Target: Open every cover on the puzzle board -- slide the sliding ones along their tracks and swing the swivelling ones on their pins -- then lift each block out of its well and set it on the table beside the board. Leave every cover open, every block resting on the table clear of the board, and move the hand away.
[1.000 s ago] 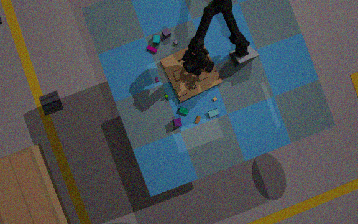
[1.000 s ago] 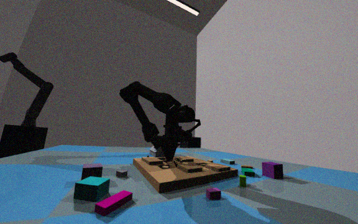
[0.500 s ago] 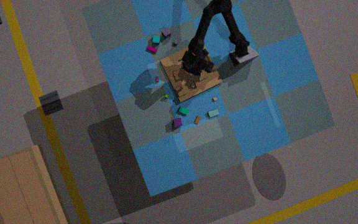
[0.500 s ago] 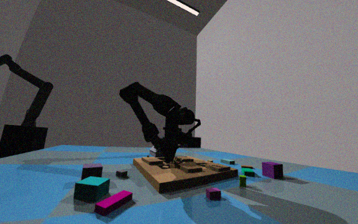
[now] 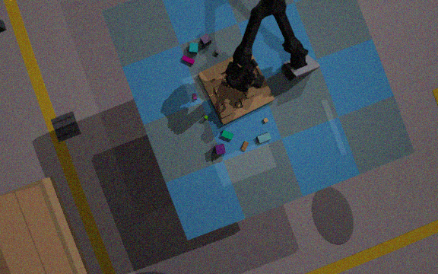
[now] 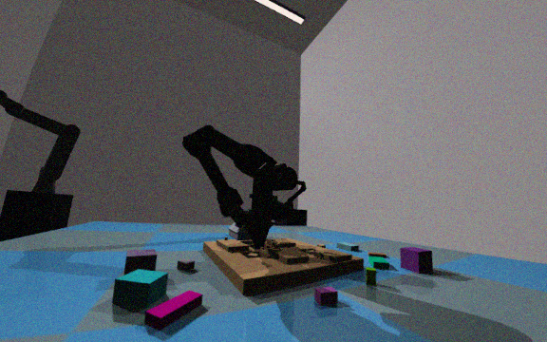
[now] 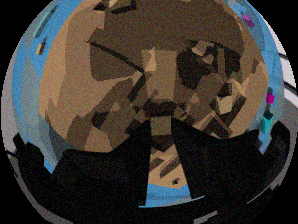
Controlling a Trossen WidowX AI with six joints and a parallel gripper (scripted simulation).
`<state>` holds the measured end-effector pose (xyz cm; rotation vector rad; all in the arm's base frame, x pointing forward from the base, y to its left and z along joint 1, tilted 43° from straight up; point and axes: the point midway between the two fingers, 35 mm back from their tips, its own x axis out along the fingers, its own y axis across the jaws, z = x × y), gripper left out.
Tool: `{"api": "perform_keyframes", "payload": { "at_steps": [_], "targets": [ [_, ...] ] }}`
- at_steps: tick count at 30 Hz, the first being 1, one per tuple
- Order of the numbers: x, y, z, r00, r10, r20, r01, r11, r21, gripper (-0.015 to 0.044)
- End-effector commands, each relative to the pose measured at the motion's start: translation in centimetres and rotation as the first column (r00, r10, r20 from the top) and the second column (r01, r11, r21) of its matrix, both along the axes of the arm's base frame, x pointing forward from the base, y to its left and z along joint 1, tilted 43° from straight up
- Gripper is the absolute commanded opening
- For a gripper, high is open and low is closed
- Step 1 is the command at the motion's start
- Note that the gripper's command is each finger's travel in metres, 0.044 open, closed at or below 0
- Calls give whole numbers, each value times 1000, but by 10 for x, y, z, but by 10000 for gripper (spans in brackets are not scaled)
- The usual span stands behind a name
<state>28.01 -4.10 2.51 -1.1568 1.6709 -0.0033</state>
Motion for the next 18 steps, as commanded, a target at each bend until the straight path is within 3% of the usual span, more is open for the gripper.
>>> {"api": "perform_keyframes", "payload": {
  "at_steps": [1, 18],
  "targets": [
    [0, 2, 2, 1000, -2, 0, 2, 1000, 0, 80],
    [-1, 17, 18, 1000, -1, -3, 1, 1000, -1, 80]
  ]
}}
